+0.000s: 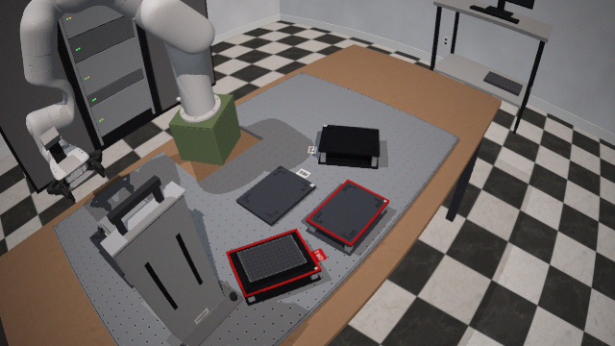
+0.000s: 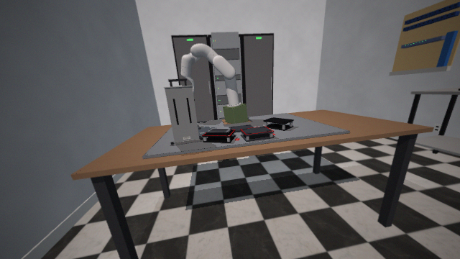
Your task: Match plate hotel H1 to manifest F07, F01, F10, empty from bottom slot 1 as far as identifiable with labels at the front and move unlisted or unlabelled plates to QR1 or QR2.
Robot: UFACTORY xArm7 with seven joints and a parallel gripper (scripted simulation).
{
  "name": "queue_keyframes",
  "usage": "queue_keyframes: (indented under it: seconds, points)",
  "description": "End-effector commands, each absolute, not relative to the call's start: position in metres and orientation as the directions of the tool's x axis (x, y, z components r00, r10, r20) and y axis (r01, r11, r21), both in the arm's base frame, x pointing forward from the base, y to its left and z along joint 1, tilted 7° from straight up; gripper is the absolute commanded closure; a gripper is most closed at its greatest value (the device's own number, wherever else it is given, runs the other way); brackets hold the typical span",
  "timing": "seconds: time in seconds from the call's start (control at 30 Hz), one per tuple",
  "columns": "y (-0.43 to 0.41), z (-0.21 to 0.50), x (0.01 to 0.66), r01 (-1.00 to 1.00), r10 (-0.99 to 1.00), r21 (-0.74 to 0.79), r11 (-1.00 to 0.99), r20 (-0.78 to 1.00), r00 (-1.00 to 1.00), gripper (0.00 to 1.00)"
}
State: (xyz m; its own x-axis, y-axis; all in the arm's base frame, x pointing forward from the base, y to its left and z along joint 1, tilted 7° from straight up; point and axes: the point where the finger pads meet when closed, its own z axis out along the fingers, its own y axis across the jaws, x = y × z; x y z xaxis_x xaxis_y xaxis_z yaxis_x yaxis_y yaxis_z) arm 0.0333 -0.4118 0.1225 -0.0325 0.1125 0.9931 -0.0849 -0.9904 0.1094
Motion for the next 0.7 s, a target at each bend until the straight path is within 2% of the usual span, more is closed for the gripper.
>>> queue_keyframes:
  seconds: [0.0,0.67]
  points:
    - [-0.413,0.128,0.04,-0.085,0.116,0.113,-0.99,0.993,-0.031,0.0]
    - [-0.413,0.154,0.081,-0.085,0.116,0.113,-0.99,0.993,-0.031,0.0]
